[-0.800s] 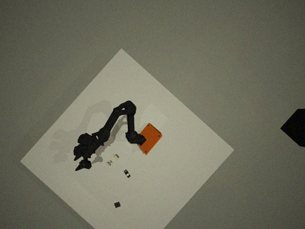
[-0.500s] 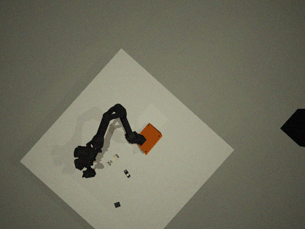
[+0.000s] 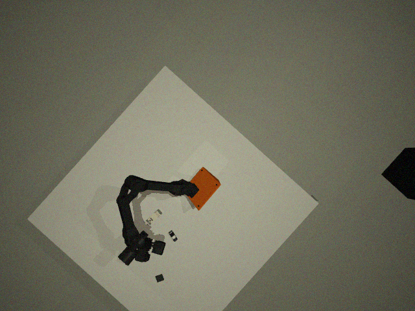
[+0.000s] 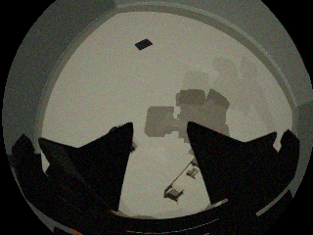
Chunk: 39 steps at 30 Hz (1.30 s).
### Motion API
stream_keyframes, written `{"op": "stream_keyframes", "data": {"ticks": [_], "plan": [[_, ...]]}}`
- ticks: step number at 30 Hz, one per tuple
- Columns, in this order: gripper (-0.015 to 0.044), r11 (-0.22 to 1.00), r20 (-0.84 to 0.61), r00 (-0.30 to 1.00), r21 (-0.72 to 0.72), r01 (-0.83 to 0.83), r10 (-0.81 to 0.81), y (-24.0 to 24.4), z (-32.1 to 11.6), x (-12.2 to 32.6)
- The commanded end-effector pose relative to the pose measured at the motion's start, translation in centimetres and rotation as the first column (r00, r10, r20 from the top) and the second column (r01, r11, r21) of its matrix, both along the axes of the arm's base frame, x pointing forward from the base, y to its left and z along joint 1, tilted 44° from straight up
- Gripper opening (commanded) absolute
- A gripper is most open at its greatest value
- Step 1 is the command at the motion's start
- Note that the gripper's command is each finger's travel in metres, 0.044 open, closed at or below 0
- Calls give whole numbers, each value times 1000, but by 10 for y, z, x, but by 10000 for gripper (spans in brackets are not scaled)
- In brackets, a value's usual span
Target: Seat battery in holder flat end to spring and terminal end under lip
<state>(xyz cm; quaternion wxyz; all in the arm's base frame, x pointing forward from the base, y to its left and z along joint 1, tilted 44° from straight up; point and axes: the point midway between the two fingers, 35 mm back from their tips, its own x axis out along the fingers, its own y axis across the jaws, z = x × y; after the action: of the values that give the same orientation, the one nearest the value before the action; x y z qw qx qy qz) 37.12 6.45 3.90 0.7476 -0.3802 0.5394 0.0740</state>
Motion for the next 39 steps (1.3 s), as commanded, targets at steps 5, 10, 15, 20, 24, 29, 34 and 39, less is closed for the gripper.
{"op": "stream_keyframes", "data": {"ticks": [5,10,15,20,24,29,34,39], "plan": [[249,898,-468,870,-300,-322,155,10,-79,-37],[249,781,-668,725,-361,-510,165,10,-108,-56],[249,781,-668,725,-361,-510,165,10,-108,-56],[249,781,-668,725,-361,-510,165,5,-113,-55],[249,781,-668,725,-361,-510,165,1,-118,-55],[249,780,-668,725,-361,-510,165,-5,-124,-54],[249,780,-668,725,-361,-510,165,-11,-130,-54],[249,780,-668,726,-362,-510,165,-16,-136,-54]]}}
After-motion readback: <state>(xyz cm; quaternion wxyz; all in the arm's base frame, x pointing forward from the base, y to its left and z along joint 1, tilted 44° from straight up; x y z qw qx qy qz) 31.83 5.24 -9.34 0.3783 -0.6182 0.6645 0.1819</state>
